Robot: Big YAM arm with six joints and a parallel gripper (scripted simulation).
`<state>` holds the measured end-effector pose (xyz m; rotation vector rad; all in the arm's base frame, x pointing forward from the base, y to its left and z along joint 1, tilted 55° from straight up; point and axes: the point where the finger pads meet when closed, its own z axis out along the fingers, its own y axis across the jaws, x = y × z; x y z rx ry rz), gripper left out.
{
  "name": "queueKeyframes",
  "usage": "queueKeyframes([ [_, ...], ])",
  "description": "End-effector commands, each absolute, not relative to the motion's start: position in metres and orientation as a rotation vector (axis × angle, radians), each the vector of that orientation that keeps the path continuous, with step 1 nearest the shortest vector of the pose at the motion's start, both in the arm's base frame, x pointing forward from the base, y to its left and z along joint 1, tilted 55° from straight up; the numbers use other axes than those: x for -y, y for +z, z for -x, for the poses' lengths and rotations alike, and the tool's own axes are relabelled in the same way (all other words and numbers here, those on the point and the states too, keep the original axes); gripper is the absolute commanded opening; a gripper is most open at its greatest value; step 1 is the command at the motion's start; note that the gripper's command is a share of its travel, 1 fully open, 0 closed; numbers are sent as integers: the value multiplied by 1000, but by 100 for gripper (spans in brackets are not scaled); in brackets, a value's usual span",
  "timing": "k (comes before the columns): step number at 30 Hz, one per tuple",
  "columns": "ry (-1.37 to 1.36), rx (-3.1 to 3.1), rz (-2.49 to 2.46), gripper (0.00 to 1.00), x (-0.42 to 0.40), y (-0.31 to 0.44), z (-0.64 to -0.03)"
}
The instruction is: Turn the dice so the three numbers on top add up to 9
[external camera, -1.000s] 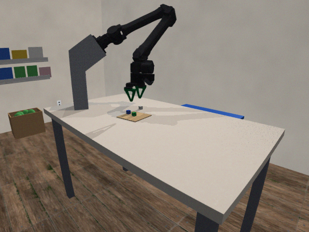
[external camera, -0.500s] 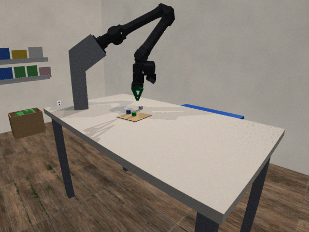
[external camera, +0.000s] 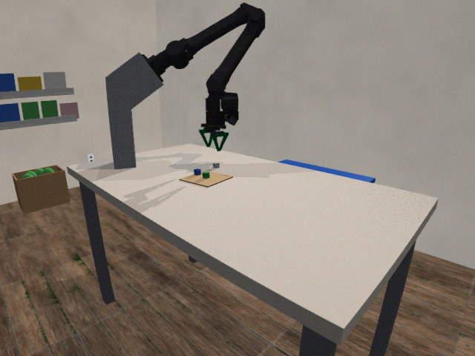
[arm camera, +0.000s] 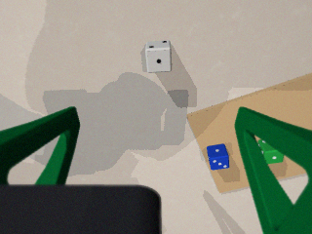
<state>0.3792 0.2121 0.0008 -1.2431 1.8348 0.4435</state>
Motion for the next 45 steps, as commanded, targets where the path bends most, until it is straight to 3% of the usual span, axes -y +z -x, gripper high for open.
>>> queueKeyframes([
  [1, 391, -1756, 1305, 100, -215, 11, -379],
  [2, 385, -1760, 1298, 100, -212, 11, -381],
  [3, 385, -1761, 1297, 34, -211, 11, -381],
  [45, 395, -1757, 1297, 34, -217, 10, -383],
])
